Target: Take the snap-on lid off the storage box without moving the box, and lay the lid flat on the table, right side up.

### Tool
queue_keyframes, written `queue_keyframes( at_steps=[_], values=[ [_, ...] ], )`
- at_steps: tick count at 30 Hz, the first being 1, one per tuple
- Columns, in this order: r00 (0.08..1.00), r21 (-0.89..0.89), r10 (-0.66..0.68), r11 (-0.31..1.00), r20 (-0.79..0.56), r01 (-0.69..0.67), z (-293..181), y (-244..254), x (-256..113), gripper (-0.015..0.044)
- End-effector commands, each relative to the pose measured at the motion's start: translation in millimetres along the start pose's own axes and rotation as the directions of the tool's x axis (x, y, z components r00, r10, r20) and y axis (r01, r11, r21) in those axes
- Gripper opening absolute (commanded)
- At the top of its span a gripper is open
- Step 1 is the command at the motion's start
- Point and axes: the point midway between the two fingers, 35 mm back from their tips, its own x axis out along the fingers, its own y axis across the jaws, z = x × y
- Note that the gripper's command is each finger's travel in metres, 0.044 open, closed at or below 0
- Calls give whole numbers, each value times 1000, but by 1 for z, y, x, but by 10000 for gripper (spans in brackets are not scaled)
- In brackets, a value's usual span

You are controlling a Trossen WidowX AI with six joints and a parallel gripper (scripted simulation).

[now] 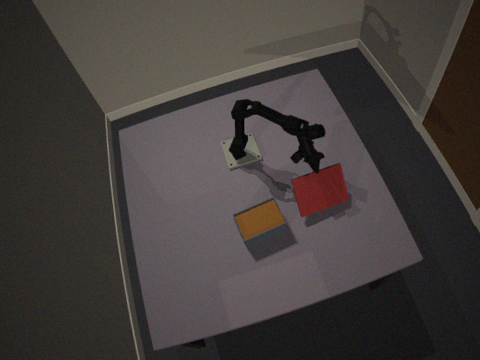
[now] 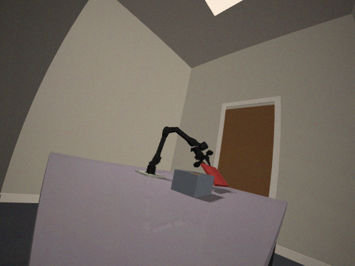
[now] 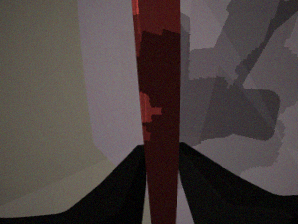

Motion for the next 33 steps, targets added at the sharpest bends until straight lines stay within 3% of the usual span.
queue_keyframes(
  at_steps=[1,33],
  values=[
    [1000,8,7,1000,4,-7,1,-1,2,0],
    [1000,8,7,1000,4,-7,0,-21,19,0]
  ],
)
